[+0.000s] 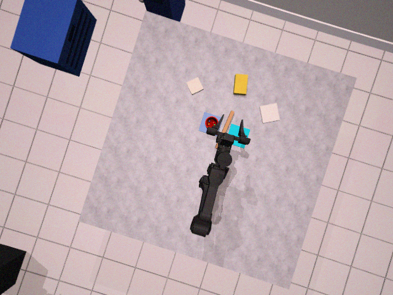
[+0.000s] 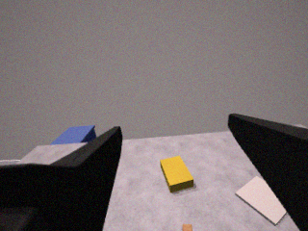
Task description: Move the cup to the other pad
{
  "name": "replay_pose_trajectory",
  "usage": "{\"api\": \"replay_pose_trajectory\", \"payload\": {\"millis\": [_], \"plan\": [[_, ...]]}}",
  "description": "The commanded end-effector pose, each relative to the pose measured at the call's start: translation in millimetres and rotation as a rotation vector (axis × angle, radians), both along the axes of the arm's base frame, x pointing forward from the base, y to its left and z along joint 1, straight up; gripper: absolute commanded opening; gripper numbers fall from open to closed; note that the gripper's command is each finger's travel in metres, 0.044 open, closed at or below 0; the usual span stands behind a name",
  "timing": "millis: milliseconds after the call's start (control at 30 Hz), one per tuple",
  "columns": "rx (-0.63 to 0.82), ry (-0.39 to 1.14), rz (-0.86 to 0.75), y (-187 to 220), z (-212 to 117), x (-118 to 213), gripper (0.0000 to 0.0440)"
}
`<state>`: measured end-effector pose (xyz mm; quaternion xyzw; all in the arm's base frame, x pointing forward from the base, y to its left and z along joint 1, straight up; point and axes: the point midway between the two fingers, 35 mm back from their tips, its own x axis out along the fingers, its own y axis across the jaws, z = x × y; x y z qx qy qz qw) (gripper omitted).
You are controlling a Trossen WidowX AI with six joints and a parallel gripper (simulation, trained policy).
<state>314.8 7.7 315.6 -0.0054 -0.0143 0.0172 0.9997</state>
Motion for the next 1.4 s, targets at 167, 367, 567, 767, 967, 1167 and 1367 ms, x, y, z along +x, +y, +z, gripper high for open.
{"api": "replay_pose_trajectory", "payload": {"millis": [167, 367, 567, 767, 967, 1167, 1367], "plan": [[0.005, 0.021, 0.006, 3, 2, 2, 0.0243], [0.023, 0.063, 0.008, 6, 2, 4, 0.0086], [0.064, 0.123, 0.016, 10, 1, 9, 0.006], [0.118, 0.185, 0.029, 17, 2, 15, 0.01], [0.175, 0.254, 0.037, 24, 1, 20, 0.0101], [0.233, 0.326, 0.04, 31, 0, 26, 0.0101], [0.294, 0.401, 0.036, 38, -2, 31, 0.0105]]}}
